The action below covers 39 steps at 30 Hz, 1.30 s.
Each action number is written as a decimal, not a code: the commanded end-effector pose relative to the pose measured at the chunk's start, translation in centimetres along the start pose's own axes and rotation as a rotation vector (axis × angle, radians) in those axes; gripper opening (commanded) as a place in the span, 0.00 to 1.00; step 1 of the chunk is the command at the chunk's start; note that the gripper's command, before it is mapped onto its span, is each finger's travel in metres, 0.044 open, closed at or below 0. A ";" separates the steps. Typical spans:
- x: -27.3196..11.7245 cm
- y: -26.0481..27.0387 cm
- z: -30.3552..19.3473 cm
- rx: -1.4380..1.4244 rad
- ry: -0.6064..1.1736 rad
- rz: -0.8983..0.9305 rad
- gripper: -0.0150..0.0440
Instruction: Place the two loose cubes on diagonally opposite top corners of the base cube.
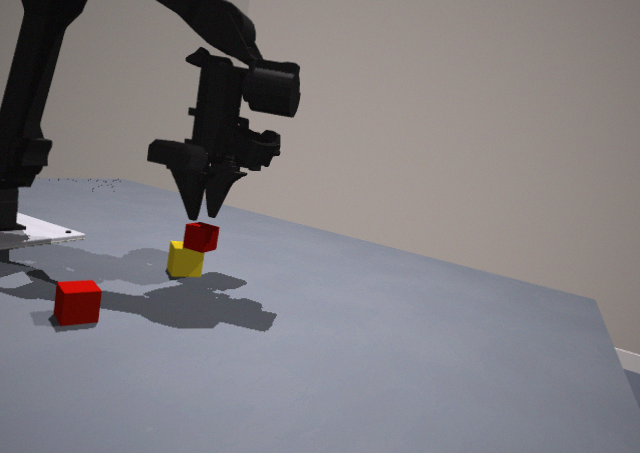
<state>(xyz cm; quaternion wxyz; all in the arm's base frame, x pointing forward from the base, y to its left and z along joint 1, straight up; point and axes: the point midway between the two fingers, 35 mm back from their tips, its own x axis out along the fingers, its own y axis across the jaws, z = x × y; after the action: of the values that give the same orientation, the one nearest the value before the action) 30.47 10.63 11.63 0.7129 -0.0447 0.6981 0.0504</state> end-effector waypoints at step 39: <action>-4.6 -20.7 0.7 -1.051 0.006 -0.021 0.70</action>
<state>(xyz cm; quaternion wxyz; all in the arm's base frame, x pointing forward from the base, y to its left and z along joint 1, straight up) 33.93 -9.29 15.98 0.6027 -0.3896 0.5877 0.3736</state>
